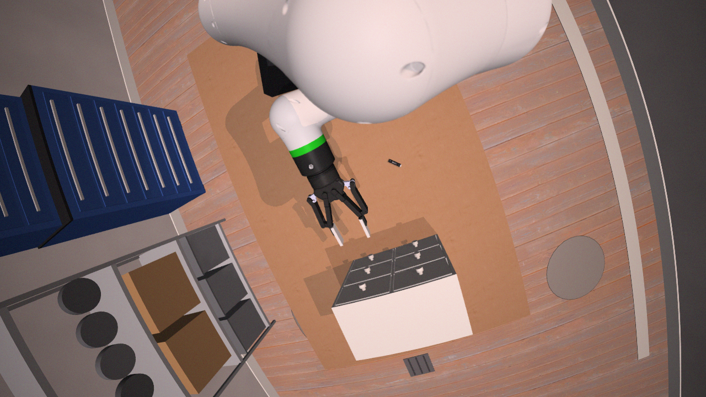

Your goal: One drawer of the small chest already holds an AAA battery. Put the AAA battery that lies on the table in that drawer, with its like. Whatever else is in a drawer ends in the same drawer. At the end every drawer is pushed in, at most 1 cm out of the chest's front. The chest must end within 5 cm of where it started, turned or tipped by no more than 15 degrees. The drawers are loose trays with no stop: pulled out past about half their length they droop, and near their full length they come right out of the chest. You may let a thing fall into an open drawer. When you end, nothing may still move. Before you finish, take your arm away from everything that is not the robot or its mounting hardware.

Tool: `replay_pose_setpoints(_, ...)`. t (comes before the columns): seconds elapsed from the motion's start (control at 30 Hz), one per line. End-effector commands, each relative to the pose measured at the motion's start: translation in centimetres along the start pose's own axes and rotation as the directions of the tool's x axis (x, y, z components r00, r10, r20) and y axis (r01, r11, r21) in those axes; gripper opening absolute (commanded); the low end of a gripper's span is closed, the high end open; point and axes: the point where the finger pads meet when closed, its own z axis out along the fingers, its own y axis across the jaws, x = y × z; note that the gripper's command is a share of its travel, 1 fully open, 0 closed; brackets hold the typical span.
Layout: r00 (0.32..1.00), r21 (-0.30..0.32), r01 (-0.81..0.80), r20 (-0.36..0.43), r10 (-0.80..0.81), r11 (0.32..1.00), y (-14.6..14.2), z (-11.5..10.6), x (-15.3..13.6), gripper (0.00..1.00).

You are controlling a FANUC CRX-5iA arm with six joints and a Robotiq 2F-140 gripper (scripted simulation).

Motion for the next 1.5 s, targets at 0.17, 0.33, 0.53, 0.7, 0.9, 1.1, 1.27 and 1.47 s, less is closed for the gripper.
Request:
replay_pose_setpoints(0.17,1.000,0.000,0.000,0.000,0.000,1.000,0.0,0.0,0.0,0.20)
replay_pose_setpoints(0.33,1.000,0.000,0.000,0.000,0.000,1.000,0.0,0.3,-0.2,0.20)
replay_pose_setpoints(0.53,1.000,0.000,0.000,0.000,0.000,1.000,0.0,1.8,-1.3,0.20)
replay_pose_setpoints(0.7,1.000,0.000,0.000,0.000,0.000,1.000,0.0,3.0,-2.3,0.20)
replay_pose_setpoints(0.9,1.000,0.000,0.000,0.000,0.000,1.000,0.0,6.0,-4.6,0.20)
replay_pose_setpoints(1.1,1.000,0.000,0.000,0.000,0.000,1.000,0.0,8.5,-6.5,0.20)
replay_pose_setpoints(1.27,1.000,0.000,0.000,0.000,0.000,1.000,0.0,9.2,-7.1,0.20)
replay_pose_setpoints(1.47,1.000,0.000,0.000,0.000,0.000,1.000,0.0,9.6,-7.3,0.20)
